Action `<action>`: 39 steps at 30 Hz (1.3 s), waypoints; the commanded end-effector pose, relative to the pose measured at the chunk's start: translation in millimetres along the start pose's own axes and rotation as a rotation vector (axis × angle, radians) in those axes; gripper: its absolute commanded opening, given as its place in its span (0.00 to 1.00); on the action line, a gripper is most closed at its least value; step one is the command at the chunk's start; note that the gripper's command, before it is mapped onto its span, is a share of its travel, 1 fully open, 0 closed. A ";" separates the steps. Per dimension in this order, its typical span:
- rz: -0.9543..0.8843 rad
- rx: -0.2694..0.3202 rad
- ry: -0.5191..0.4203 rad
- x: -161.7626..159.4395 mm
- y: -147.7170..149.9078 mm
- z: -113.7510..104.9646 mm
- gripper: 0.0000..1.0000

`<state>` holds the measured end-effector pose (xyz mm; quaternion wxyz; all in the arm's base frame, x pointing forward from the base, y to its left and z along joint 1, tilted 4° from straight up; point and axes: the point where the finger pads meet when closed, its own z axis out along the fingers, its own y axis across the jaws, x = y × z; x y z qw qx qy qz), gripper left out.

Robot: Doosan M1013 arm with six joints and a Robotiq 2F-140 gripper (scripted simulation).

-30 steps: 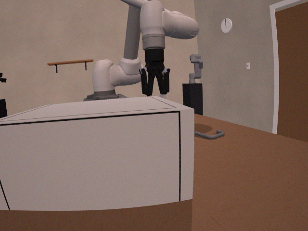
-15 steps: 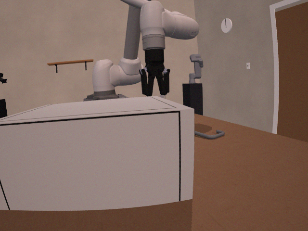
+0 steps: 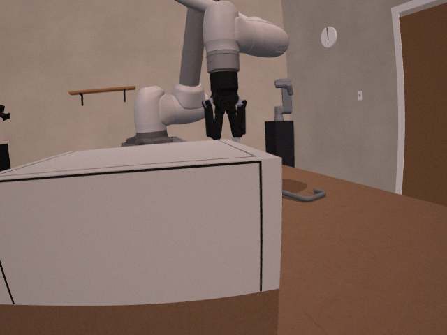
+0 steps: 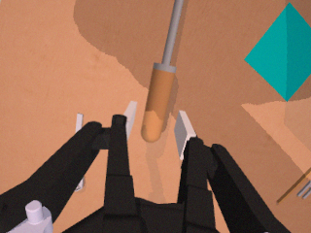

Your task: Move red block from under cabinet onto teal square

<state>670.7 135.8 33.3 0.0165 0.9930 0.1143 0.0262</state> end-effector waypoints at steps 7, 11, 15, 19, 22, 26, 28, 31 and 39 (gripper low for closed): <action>0.000 0.000 0.000 0.0 0.0 -0.1 0.34; 0.000 0.000 0.000 0.0 0.0 -0.1 0.34; 0.000 0.000 0.000 0.0 0.0 0.3 0.34; 0.000 0.000 0.000 0.0 0.0 0.9 0.34; 0.000 0.000 0.000 0.0 0.0 2.4 0.34; 0.000 0.000 0.000 0.0 0.0 5.6 0.34; 0.000 0.000 0.000 0.0 0.0 7.6 0.34; 0.000 0.000 0.000 0.0 0.0 11.3 0.34; 0.000 0.000 0.000 0.0 0.0 20.2 0.34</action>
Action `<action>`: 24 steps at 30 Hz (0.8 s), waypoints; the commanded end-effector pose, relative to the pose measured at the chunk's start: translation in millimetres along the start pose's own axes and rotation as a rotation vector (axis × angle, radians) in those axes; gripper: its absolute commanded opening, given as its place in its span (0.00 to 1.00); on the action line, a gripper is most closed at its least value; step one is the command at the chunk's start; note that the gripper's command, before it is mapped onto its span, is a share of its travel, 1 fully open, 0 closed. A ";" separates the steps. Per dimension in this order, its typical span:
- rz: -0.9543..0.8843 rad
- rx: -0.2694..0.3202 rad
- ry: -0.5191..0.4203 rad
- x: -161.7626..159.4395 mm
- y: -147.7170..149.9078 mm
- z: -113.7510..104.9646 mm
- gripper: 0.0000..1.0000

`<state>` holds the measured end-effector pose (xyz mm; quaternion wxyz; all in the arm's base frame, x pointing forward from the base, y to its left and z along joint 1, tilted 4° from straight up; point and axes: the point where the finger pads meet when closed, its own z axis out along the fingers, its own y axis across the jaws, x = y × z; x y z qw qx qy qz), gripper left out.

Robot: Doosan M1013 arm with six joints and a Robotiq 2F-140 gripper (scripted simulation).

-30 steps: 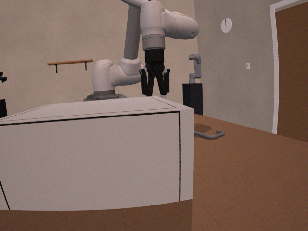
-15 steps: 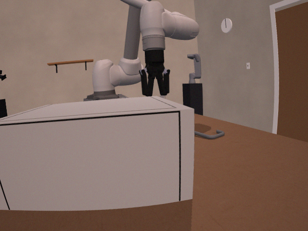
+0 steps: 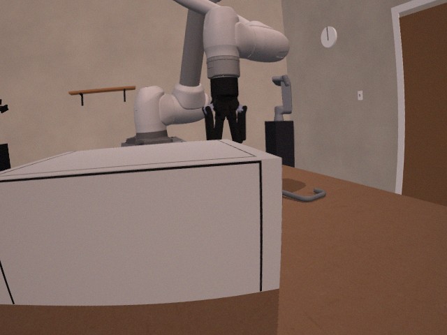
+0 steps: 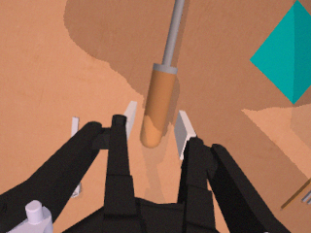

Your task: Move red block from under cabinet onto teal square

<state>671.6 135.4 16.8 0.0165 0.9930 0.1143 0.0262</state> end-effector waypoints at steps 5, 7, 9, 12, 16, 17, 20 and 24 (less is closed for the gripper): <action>0.000 0.000 0.000 0.0 0.0 11.9 0.34; 0.000 0.000 0.000 0.0 0.0 15.1 0.34; 0.000 0.000 0.000 0.0 0.0 18.2 0.34; 0.000 0.000 0.000 0.0 0.0 21.2 0.34; 0.000 0.000 0.000 0.0 0.0 25.2 0.34; 0.000 0.000 0.000 0.0 0.0 26.5 0.34; 0.000 0.000 0.000 0.0 0.0 29.7 0.34; 0.000 0.000 0.000 0.0 0.0 32.9 0.34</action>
